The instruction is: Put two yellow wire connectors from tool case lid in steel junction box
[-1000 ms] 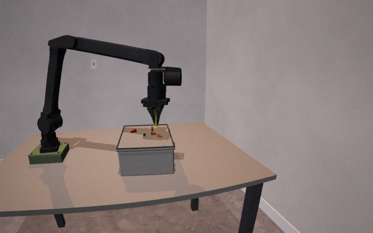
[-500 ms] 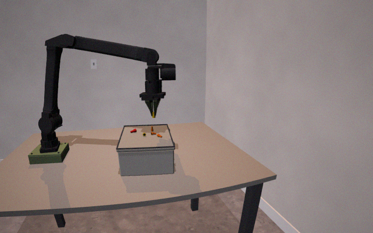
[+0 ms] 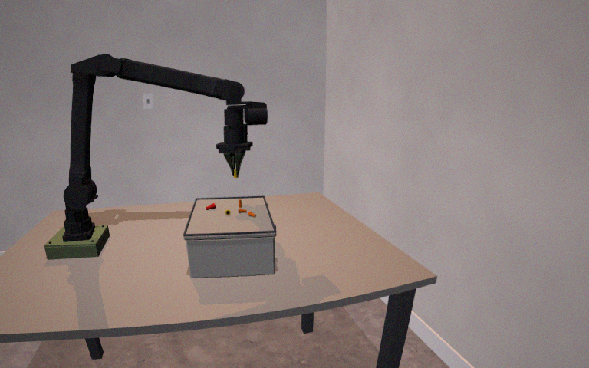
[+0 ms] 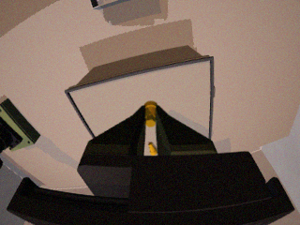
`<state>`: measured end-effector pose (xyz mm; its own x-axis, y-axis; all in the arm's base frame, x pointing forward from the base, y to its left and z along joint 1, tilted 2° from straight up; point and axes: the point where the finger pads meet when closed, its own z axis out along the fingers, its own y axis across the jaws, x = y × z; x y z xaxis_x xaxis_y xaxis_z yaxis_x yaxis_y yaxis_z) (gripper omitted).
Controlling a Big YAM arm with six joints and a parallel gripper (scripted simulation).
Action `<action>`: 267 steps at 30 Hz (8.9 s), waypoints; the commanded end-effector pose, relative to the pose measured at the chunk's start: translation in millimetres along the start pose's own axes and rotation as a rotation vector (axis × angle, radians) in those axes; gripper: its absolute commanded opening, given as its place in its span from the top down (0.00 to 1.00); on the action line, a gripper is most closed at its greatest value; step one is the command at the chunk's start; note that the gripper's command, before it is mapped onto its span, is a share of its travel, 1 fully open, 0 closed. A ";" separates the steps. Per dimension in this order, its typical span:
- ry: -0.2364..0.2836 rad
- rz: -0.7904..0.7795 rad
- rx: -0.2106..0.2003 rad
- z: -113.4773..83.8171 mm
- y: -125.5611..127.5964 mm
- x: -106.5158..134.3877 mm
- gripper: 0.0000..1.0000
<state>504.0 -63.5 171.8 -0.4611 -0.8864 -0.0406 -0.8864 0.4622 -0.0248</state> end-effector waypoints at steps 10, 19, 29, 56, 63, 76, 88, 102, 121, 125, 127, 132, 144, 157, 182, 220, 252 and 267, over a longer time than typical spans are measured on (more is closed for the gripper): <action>0.001 0.050 0.003 2.6 30.0 -92.2 0.91; -0.007 0.050 0.012 -4.1 39.7 -131.1 0.91; -0.010 0.050 0.014 -6.4 46.5 -153.0 0.91; -0.017 0.072 0.021 -3.9 38.1 -147.1 0.91; -0.011 0.071 0.014 10.5 41.7 -145.0 0.91; 0.007 0.069 -0.009 51.5 51.6 -139.5 0.91; 0.009 0.064 -0.012 88.1 55.1 -139.8 0.91; 0.010 0.058 -0.013 132.7 58.5 -141.3 0.91; 0.011 0.052 -0.014 175.3 62.0 -143.2 0.91; 0.011 0.051 -0.014 179.6 62.3 -143.3 0.91; 0.011 0.051 -0.014 181.0 62.4 -143.3 0.91; 0.011 0.051 -0.014 182.2 62.4 -143.3 0.91; 0.011 0.052 -0.015 182.8 62.5 -142.8 0.91; 0.012 0.052 -0.016 182.8 62.6 -142.7 0.91; 0.011 0.051 -0.015 190.0 62.6 -142.9 0.91; 0.011 0.051 -0.015 203.9 63.3 -143.0 0.72; 0.018 0.053 -0.025 203.8 64.9 -140.3 0.72; 0.018 0.053 -0.025 203.8 65.0 -140.2 0.72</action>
<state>527.1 91.2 -15.0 -0.5017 -0.8641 -0.0416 -0.8642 0.5027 -0.0193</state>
